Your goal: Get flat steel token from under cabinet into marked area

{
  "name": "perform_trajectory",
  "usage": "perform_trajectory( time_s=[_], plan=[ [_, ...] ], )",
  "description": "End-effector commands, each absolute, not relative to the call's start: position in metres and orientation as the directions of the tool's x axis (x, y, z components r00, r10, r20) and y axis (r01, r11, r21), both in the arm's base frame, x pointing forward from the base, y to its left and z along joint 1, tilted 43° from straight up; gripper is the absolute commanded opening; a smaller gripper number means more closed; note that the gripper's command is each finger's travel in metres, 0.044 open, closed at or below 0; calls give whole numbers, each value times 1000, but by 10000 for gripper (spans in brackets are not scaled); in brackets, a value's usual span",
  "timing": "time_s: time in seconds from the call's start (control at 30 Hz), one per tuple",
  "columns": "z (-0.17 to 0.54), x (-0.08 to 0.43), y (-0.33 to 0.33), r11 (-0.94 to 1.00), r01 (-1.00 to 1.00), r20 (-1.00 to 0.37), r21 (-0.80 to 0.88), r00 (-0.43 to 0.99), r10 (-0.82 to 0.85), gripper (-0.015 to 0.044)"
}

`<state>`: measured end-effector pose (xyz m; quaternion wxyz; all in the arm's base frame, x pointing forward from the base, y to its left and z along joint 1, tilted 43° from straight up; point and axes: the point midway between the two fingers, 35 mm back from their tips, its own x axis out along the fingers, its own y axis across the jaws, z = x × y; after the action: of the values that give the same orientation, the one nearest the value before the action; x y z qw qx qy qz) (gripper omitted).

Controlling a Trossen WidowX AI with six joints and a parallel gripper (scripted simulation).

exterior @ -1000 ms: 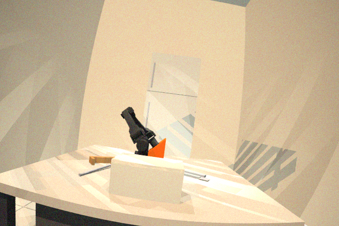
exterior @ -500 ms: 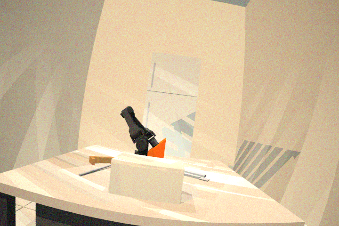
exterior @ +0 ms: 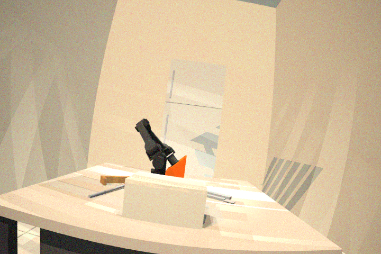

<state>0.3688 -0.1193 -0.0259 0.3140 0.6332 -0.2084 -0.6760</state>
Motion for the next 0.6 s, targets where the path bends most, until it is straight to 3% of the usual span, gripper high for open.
perform_trajectory(
  time_s=[0.0, 0.57],
  plan=[
    [-26, 363, -120, -716, 166, -726, 678, -4, -688, 0],
    [-24, 347, -123, -716, 167, -726, 678, -5, -688, 0]
  ],
)
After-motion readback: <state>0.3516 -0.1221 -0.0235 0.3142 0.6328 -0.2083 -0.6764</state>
